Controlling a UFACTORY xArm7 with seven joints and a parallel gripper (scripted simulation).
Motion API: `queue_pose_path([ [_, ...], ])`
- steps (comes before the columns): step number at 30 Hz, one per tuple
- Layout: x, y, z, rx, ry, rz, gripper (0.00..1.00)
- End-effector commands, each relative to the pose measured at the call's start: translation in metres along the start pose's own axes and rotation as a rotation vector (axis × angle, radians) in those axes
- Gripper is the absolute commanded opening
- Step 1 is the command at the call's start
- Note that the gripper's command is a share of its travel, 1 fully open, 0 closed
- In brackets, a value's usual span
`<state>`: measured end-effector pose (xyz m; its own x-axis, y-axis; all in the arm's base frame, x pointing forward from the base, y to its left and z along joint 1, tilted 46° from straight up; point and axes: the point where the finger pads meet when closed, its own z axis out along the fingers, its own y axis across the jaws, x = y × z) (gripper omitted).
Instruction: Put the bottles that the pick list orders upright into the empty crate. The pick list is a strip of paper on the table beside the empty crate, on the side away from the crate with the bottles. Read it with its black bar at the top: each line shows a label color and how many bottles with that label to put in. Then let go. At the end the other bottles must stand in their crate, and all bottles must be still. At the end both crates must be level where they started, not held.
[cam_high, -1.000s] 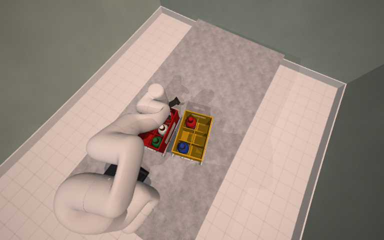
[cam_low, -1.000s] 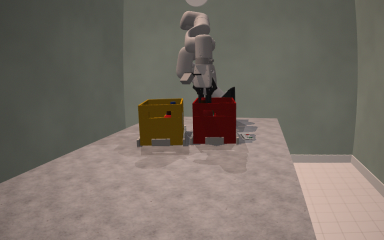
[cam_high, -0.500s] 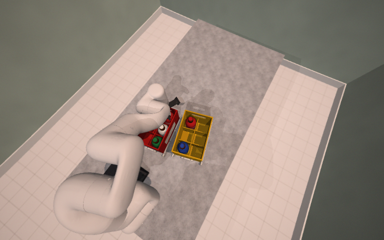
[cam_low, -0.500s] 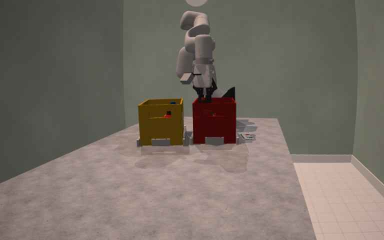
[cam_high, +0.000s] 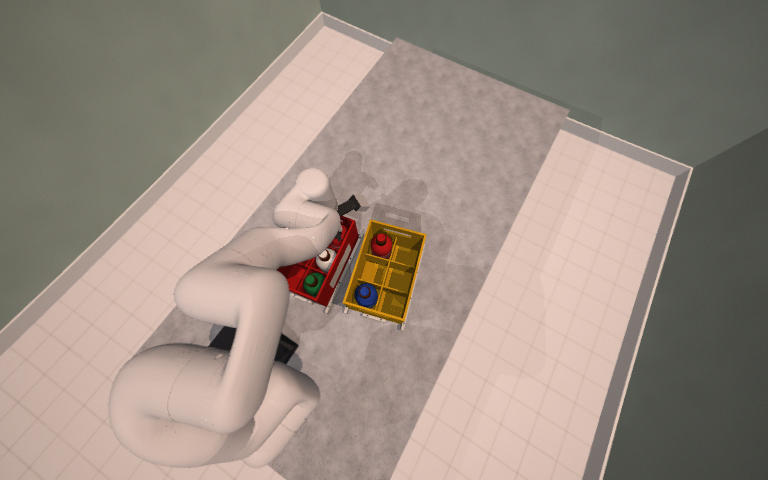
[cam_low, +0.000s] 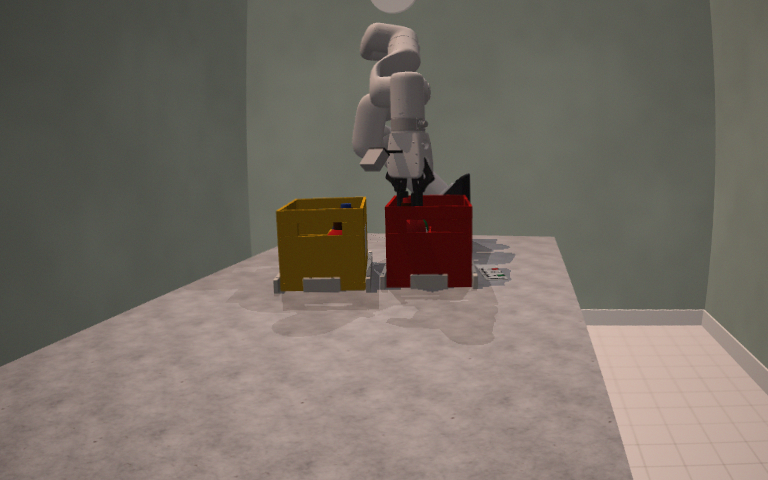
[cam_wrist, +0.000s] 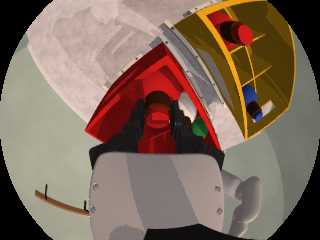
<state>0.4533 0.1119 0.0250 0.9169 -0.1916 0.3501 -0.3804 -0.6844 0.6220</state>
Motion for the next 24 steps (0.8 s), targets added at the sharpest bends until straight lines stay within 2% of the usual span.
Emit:
queue_pose_path([
  [1,0.0008,-0.0015,0.0002,0.004,0.003,-0.001,0.0],
  [24,0.0009,-0.0015,0.0097,0.004,0.003,-0.001,0.0],
])
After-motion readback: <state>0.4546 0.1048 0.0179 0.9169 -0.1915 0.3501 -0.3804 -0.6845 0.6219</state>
